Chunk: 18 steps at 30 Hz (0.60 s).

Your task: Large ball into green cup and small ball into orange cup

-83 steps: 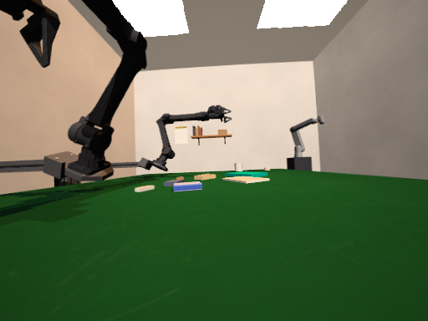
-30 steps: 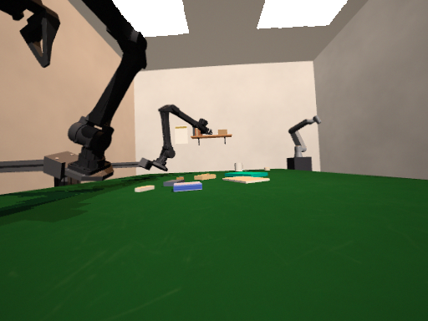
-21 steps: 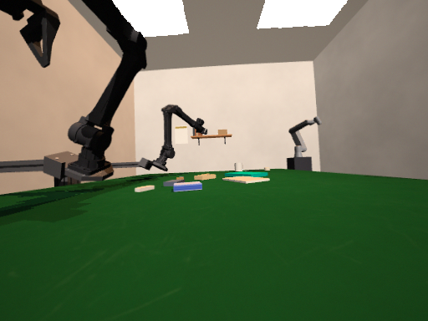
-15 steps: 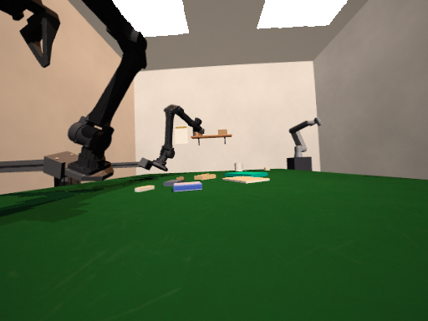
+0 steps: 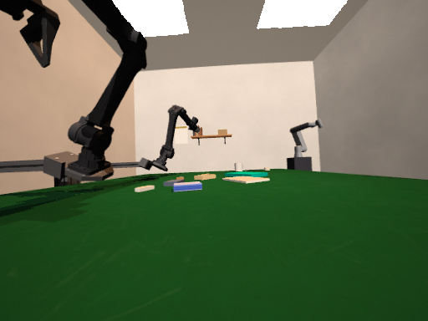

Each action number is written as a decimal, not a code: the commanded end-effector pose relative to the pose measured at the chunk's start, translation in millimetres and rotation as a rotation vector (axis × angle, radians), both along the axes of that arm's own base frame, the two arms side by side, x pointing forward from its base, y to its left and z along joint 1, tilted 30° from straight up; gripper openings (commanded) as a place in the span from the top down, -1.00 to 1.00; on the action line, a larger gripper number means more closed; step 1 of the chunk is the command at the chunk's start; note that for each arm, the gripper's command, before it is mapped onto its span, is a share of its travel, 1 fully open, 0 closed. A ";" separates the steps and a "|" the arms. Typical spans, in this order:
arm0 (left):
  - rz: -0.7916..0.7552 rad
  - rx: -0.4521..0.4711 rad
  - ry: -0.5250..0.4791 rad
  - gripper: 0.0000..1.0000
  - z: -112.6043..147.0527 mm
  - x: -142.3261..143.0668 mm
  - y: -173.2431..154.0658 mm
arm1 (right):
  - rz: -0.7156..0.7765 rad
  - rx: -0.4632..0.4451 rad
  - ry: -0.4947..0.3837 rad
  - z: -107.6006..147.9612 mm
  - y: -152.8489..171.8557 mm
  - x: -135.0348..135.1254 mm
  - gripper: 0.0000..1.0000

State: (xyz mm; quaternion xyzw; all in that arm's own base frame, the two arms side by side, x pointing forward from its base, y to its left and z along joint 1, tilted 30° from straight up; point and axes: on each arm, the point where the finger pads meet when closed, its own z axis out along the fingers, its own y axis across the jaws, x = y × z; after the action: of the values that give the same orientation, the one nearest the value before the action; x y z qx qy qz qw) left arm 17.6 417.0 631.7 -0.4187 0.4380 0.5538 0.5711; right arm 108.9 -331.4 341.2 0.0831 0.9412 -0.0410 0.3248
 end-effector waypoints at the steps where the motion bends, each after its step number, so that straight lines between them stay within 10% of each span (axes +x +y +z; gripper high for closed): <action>1: 0.028 0.035 -0.008 -1.00 8.5 -13.8 -6.9 | -0.001 -0.032 -0.001 12.8 -3.4 -0.4 -1.00; 18: 0.078 0.035 -0.007 -1.00 8.5 -34.4 -7.2 | -0.001 -0.032 -0.001 12.8 -3.4 -0.4 -1.00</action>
State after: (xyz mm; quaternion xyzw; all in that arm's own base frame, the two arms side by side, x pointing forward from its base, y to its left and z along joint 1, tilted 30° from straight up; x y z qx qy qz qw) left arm -10.7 417.1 631.8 -0.4330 0.4237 0.5728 0.5521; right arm 108.9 -331.4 341.2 0.0831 0.9412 -0.0410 0.3248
